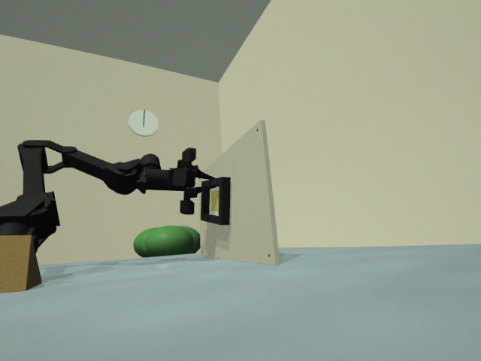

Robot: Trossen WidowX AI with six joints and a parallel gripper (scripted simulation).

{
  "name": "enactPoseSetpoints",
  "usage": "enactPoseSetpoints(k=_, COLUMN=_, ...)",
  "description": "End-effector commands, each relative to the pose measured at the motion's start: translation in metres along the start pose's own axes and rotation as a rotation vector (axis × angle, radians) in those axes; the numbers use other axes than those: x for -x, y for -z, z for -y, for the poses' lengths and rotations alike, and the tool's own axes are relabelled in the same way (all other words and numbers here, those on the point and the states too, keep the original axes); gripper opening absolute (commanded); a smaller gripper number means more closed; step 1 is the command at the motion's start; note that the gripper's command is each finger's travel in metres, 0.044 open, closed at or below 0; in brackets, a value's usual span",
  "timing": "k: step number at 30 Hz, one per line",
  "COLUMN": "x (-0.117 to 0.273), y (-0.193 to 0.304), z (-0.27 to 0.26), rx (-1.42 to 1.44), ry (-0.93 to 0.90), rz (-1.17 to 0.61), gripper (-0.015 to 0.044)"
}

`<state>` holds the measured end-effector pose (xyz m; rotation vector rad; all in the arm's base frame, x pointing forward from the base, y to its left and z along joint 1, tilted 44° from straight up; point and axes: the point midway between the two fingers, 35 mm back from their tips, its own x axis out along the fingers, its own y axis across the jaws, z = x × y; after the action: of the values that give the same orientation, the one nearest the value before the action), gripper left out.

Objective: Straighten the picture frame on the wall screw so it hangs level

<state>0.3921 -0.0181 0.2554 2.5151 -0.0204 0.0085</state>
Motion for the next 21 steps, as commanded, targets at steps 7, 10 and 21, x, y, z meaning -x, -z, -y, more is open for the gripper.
enactPoseSetpoints(k=7, x=0.0000, y=0.0000, z=0.0005, rx=0.005, ry=0.000, rz=0.000, gripper=0.0000)
enactPoseSetpoints(k=10, x=0.0000, y=0.0000, z=0.0005, rx=0.005, ry=0.000, rz=0.000, gripper=0.0000)
enactPoseSetpoints(k=21, x=0.0000, y=0.0002, z=0.0013, rx=0.099, ry=0.000, rz=0.001, gripper=0.0000)
